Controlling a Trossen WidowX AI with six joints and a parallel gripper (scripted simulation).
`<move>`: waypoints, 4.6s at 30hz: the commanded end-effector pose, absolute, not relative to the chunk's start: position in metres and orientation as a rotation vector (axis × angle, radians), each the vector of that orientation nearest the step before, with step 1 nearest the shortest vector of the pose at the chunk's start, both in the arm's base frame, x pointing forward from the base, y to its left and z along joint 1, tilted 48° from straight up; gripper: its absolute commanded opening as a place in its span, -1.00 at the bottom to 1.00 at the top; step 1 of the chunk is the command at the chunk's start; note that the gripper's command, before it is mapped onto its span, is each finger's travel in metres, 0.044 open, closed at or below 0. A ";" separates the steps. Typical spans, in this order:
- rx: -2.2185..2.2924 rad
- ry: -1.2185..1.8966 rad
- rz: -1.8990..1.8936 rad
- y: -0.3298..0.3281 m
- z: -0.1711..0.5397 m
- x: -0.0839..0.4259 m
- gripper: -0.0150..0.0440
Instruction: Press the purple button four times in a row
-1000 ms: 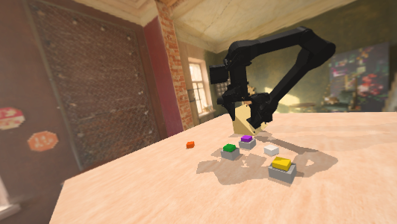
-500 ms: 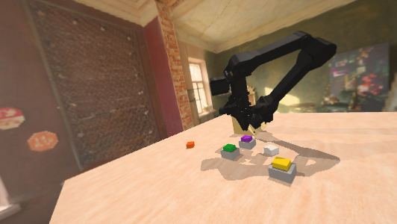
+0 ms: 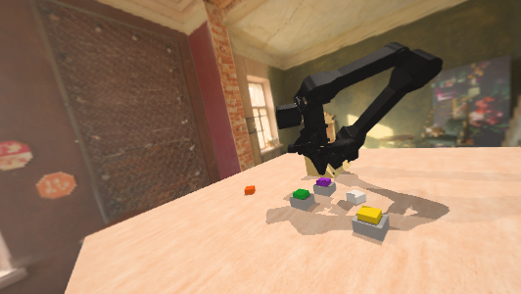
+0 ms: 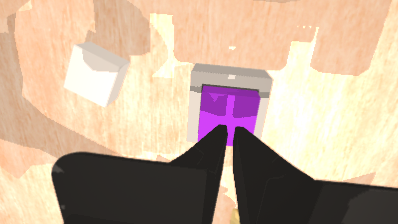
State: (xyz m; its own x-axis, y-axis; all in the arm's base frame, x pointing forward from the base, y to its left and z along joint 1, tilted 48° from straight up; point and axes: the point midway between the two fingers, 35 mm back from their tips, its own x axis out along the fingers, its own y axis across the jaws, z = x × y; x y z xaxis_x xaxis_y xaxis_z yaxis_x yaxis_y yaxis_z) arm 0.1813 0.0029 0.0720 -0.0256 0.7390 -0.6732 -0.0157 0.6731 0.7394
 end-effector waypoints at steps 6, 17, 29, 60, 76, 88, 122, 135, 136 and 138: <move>0.639 1.488 0.671 0.015 0.062 0.180 -0.42; 0.639 1.488 0.672 0.021 0.056 0.180 -0.42; 0.639 1.488 0.672 0.021 0.056 0.180 -0.42; 0.639 1.488 0.671 0.017 0.060 0.180 -0.42; 0.639 1.488 0.672 0.021 0.056 0.180 -0.42; 0.638 1.489 0.671 -0.002 0.077 0.180 -0.42; 0.639 1.488 0.672 0.021 0.056 0.180 -0.42; 0.639 1.488 0.672 0.021 0.056 0.180 -0.42; 0.633 1.486 0.673 0.019 0.058 0.180 -0.42; 0.635 1.487 0.671 0.008 0.067 0.181 -0.42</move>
